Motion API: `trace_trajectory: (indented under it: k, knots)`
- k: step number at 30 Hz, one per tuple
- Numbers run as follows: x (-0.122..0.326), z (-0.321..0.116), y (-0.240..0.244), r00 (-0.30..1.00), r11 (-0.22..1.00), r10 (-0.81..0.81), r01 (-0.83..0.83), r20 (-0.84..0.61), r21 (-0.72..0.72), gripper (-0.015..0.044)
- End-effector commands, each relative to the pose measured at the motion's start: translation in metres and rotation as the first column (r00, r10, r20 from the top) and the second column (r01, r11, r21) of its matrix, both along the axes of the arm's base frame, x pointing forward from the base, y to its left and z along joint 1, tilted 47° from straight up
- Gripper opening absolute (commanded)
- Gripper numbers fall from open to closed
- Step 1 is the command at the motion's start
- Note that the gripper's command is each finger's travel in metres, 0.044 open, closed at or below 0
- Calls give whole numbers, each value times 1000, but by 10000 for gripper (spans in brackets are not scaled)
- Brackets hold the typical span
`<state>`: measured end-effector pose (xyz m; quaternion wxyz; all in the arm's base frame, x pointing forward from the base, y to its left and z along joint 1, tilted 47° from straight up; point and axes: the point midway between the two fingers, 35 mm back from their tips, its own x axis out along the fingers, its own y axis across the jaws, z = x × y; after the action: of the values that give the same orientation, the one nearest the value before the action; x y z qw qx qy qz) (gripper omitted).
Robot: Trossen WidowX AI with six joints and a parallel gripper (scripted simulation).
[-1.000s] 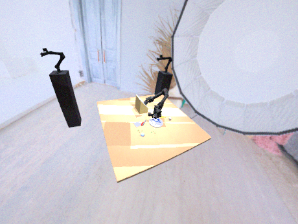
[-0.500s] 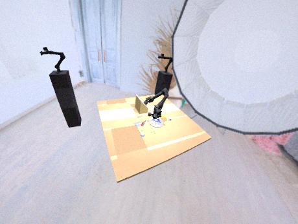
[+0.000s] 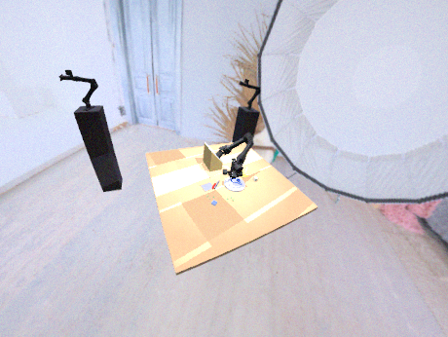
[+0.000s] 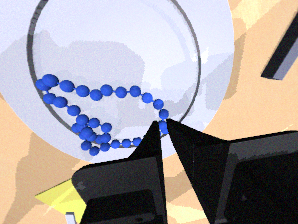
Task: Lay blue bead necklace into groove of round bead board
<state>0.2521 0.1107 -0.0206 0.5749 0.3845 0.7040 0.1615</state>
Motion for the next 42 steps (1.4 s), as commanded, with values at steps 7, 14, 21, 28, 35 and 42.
trace_trajectory:
  k: [7,14,21,28,35,42]
  knots:
    - [0,0,0,1000,1000,1,-1,0,0,0]
    - [-1,4,-5,1000,1000,-2,2,-5,4,0]
    - [-8,-4,-13,1000,1000,-2,2,-6,3,0]
    - [-8,-6,-10,1000,1000,-2,2,-6,3,0]
    - [-7,-5,-11,1000,1000,-1,1,-2,3,131]
    - [-7,-5,-11,1000,1000,-1,1,-2,3,315]
